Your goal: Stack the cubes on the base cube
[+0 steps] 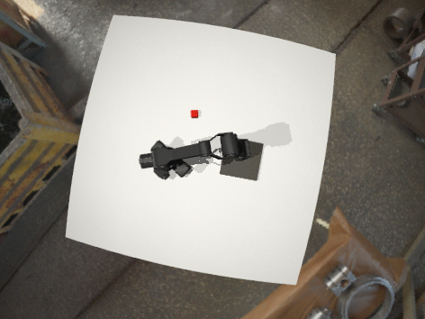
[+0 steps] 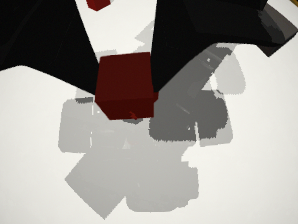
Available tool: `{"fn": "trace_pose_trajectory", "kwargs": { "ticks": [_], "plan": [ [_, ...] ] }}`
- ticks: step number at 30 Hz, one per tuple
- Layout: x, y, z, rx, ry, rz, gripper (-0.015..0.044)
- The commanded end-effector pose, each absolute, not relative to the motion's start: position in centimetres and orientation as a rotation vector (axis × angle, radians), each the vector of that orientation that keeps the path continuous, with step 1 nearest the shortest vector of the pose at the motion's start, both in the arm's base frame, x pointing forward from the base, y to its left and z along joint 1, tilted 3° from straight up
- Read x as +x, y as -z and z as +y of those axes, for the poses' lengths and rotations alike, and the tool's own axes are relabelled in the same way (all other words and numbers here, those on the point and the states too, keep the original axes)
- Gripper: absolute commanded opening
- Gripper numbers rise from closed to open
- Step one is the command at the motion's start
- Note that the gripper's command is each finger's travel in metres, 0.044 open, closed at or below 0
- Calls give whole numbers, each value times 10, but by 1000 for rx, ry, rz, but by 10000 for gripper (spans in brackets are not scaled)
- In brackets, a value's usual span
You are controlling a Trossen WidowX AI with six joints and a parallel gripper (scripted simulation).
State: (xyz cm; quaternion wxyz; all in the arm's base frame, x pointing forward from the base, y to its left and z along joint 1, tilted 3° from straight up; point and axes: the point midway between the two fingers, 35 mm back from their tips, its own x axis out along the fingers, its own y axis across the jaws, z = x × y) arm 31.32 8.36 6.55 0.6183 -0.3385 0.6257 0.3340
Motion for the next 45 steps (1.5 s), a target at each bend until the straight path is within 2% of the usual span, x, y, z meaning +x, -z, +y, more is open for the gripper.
{"fn": "trace_pose_trajectory", "kwargs": {
  "ticks": [1, 27, 31, 45],
  "plan": [
    [312, -60, 83, -777, -761, 1446, 105],
    [312, -59, 82, -781, -764, 1444, 105],
    [312, -59, 82, -781, -764, 1444, 205],
    [312, -74, 83, -778, -769, 1444, 205]
  ]
}}
